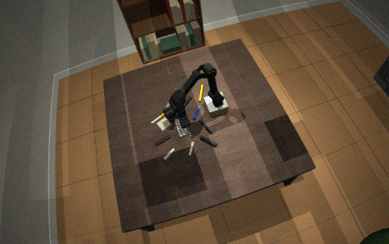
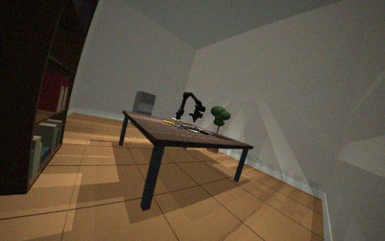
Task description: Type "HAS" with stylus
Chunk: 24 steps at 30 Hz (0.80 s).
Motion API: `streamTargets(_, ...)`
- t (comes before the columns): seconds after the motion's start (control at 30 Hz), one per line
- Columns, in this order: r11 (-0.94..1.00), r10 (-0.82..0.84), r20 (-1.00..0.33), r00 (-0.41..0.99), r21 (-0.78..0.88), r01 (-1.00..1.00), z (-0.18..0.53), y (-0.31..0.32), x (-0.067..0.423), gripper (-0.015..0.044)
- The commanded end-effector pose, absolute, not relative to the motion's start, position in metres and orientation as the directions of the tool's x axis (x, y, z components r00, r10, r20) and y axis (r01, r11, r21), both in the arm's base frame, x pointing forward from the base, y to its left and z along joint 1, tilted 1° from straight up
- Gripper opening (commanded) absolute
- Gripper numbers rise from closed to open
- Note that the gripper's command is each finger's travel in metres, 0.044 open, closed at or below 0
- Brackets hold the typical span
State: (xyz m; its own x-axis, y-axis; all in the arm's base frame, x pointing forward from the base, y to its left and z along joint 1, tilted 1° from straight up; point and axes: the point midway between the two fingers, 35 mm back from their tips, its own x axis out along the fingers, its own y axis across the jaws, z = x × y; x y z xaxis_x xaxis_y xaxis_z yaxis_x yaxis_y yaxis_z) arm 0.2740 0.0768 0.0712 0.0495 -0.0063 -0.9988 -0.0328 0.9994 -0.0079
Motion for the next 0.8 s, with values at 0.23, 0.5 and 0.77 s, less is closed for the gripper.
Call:
streamTargets(0.23, 0.999, -0.006, -0.999, 0.049, -0.008, -0.033, 0.071, 0.077, 0.274, 0.0026)
streamTargets(0.5, 0.872, -0.102, -0.994, -0.029, -0.103, 0.478, 0.056, 0.057, 0.25, 0.015)
streamTargets(0.77, 0.272, -0.238, -0.961, -0.144, -0.208, 0.939, 0.041, 0.028, 0.214, 0.015)
